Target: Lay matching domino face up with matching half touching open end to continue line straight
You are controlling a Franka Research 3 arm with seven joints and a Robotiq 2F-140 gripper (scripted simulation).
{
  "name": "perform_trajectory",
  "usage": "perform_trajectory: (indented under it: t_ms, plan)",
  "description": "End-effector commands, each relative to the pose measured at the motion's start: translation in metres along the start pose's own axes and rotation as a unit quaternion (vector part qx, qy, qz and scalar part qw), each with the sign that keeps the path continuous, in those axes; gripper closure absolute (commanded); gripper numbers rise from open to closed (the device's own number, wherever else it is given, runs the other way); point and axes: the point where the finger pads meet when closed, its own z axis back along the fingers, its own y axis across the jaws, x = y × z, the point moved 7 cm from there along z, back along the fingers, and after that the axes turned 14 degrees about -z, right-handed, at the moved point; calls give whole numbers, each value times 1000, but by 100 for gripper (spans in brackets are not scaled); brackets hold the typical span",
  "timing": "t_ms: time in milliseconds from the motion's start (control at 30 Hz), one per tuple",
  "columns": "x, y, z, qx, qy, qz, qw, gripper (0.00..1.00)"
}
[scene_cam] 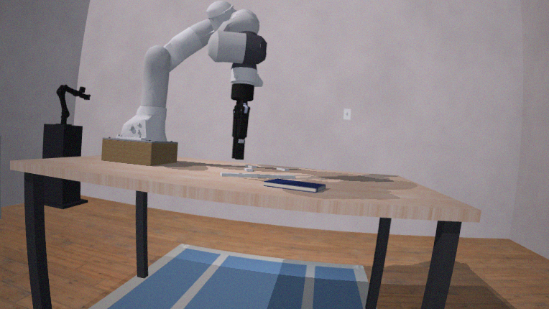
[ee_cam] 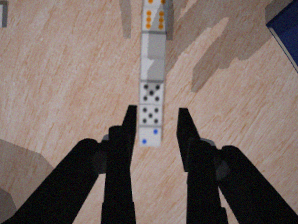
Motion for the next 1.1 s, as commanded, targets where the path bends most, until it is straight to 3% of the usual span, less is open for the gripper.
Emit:
perform_trajectory:
  t_ms: [0, 667, 1067]
  plan:
    - [1, -2, 11, -3, -2, -4, 1000, 67]
    - [1, -1, 60, -3, -2, -4, 1000, 67]
    - [1, -1, 69, -3, -2, -4, 1000, 67]
